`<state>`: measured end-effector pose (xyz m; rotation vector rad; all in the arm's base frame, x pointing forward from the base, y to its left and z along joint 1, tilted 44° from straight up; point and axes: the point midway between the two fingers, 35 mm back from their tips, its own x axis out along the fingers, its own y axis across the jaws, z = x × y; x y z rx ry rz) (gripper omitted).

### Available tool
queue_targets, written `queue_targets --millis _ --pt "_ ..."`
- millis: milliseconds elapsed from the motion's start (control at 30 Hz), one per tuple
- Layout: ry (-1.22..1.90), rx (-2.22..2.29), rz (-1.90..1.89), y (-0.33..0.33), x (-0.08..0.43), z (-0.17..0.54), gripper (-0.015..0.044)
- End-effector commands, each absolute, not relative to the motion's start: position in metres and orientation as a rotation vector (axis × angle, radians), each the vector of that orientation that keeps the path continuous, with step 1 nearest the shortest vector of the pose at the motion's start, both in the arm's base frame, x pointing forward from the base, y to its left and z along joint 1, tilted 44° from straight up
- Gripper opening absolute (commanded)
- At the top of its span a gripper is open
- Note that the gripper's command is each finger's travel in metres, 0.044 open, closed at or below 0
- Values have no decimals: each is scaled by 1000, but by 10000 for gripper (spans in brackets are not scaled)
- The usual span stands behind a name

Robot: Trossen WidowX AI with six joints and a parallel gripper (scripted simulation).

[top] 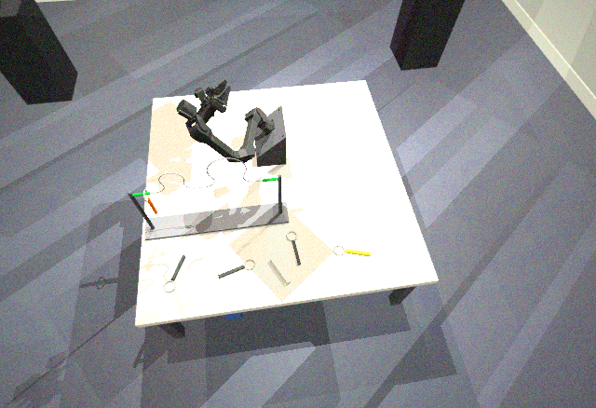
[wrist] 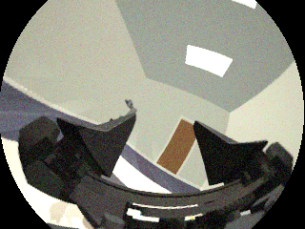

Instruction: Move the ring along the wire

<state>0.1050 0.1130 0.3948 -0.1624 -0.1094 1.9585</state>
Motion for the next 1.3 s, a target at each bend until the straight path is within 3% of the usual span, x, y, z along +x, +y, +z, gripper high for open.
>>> queue_targets --millis 0,267,1267 --pt "-109 -163 1958 113 105 395 374" --pt "-95 -174 1890 97 91 408 164" --pt "-88 -234 1415 104 43 466 160"
